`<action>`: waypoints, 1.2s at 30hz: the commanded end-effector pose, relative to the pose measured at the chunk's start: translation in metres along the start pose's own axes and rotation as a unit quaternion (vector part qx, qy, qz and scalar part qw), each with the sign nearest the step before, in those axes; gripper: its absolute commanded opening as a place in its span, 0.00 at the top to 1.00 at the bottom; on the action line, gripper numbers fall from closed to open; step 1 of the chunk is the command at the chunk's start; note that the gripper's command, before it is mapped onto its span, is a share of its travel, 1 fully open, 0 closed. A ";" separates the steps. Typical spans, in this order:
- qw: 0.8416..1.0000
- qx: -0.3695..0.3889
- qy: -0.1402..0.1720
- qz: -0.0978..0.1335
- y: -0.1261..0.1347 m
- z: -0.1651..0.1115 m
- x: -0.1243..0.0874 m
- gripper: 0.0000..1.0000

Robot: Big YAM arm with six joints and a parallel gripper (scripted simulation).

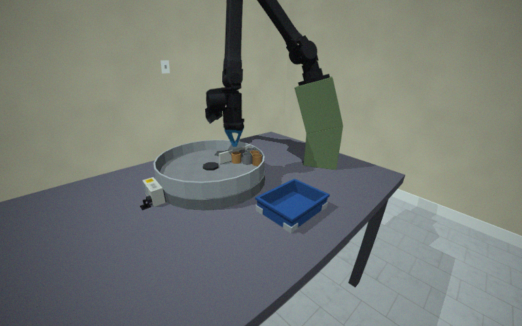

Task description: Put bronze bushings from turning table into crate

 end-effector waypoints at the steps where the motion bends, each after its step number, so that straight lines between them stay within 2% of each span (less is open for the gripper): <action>1: 1.000 -0.001 -0.001 0.001 -0.001 0.005 0.001 0.86; 36: 1.000 -0.001 -0.001 0.001 -0.003 -0.002 0.001 0.86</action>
Point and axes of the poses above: the point where the finger pads meet when closed, its own x axis out along the fingers, its own y axis across the jaws, z = x × y, the point moved 5 cm from there along -x, back along the fingers, and after that the axes turned 7 degrees about -x, right-handed, at the moved point
